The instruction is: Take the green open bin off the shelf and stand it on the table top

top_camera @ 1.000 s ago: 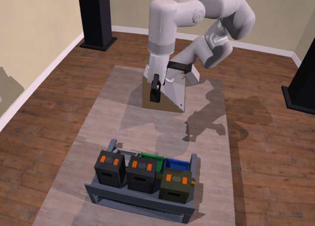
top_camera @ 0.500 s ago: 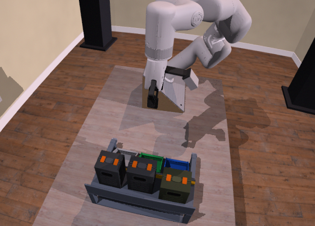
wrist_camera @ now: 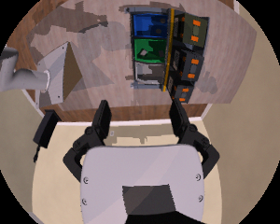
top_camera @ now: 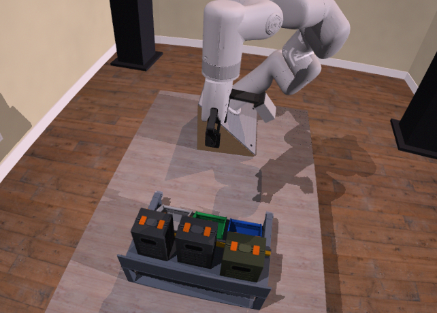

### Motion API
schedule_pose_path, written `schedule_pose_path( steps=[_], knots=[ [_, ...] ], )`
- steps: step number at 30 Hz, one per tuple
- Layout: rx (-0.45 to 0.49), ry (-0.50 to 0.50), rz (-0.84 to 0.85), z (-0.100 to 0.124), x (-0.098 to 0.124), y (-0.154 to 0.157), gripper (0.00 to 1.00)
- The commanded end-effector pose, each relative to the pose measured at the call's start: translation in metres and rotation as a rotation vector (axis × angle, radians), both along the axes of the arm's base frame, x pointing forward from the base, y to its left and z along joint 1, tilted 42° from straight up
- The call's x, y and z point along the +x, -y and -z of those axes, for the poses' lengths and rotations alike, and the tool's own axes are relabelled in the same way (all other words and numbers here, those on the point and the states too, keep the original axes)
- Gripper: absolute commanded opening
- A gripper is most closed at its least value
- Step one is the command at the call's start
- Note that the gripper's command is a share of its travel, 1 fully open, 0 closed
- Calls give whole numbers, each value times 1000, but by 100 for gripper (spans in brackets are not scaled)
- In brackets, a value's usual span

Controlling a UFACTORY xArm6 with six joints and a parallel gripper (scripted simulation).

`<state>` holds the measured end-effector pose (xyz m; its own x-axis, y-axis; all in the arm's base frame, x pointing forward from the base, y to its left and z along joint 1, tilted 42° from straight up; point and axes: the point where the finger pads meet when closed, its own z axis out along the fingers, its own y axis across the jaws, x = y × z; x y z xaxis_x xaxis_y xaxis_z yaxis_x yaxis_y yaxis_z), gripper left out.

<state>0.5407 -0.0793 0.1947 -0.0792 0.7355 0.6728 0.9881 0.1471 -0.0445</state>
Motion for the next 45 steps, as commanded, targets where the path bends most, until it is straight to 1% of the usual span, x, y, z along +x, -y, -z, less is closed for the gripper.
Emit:
schedule_pose_path(
  steps=[1,10,15,45],
  knots=[
    [-2,4,2,-1,-1,1,100],
    [-2,4,2,-1,-1,1,100],
    [-2,4,2,-2,-6,2,100],
    [-2,4,2,-2,-9,2,100]
  ],
)
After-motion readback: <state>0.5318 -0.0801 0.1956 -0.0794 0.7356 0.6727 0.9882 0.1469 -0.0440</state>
